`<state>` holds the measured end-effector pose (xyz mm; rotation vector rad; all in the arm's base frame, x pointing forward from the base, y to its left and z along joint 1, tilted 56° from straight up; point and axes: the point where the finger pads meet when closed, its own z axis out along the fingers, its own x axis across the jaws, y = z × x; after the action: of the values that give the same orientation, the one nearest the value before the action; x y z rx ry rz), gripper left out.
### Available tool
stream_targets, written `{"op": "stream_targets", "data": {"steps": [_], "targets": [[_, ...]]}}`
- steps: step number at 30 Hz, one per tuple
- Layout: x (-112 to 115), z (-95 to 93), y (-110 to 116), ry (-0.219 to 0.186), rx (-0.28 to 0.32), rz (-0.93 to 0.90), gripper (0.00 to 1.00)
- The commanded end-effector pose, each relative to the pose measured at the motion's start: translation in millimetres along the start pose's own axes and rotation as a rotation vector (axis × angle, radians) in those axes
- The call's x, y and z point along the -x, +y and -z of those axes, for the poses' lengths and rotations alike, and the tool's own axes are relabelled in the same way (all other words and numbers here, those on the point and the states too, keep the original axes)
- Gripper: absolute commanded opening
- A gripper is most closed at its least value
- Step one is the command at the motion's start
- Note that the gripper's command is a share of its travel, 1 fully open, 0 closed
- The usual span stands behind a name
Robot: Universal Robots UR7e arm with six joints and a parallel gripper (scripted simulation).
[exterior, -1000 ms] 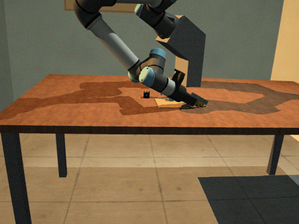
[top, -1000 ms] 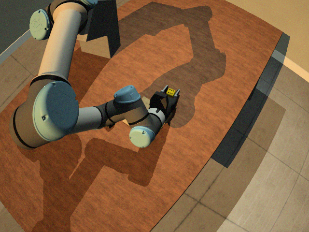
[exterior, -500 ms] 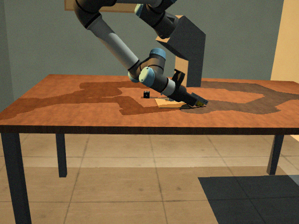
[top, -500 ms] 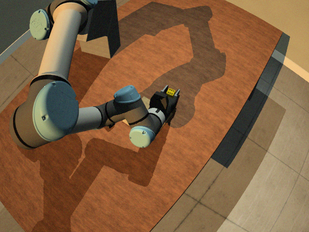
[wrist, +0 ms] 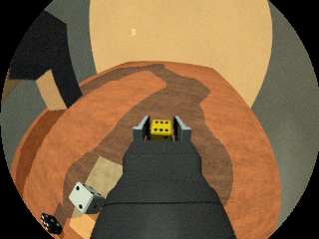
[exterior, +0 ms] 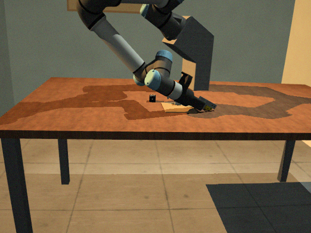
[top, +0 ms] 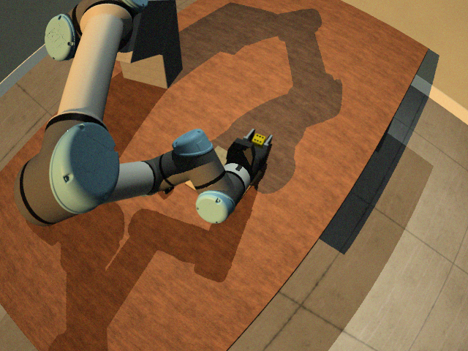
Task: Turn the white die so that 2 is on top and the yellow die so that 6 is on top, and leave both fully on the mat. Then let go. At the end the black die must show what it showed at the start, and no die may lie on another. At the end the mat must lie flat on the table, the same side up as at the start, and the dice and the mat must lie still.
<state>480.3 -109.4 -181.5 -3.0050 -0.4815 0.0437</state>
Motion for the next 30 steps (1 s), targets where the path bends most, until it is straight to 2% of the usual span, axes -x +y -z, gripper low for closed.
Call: {"op": "stream_targets", "data": {"steps": [1,6,12,14,20,30], "targets": [[-0.3,0.5,-0.4,0.000,0.000,0.001,0.87],[-0.3,7.7,-0.4,0.000,0.000,0.001,0.87],[-0.3,28.8,-0.4,0.000,0.000,0.001,0.87],[-0.3,28.8,-0.4,0.000,0.000,0.001,0.87],[-0.3,46.9,-0.4,0.000,0.000,0.001,0.87],[-0.3,51.3,-2.3,0.000,0.000,0.001,0.87]]}}
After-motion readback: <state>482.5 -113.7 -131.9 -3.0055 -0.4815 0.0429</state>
